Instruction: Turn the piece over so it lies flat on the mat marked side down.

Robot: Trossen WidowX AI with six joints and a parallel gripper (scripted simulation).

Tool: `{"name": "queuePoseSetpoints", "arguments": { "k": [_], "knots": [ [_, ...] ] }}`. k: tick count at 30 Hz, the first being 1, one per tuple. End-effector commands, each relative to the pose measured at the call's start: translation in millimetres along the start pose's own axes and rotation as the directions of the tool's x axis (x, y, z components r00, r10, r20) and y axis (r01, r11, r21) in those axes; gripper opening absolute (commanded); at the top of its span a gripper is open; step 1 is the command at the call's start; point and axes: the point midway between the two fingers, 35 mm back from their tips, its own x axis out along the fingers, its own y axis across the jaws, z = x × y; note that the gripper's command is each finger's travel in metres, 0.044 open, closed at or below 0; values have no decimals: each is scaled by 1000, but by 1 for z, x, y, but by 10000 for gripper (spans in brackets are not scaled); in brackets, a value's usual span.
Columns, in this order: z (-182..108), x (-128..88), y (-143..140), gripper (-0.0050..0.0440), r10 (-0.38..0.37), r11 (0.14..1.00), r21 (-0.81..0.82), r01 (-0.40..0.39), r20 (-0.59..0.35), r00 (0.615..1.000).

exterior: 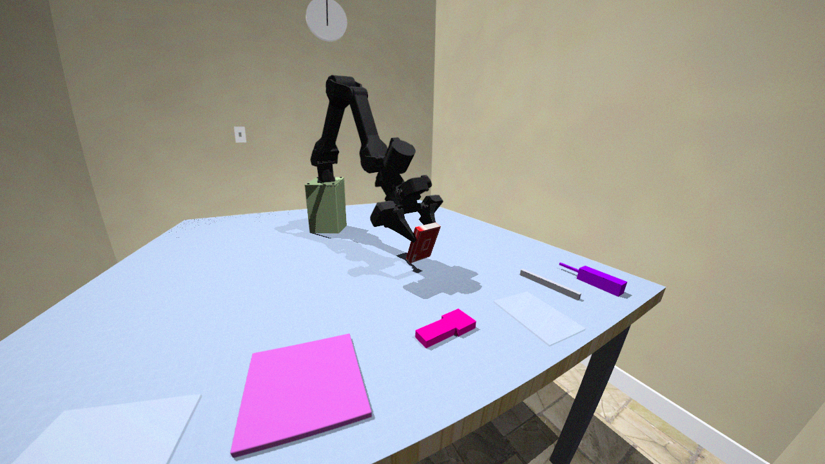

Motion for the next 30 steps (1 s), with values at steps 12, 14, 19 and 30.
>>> {"name": "queuePoseSetpoints", "arguments": {
  "k": [12, 14, 19, 30],
  "knots": [
    [9, 6, -1, 0, 2, 1000, -5, -2, 132, 991],
    [11, 8, -1, 0, 3, 1000, -6, -2, 159, 987],
    [14, 10, -1, 0, 4, 1000, -8, -2, 211, 977],
    [21, 15, -2, 0, 5, 1000, -9, -2, 297, 955]
  ]
}}
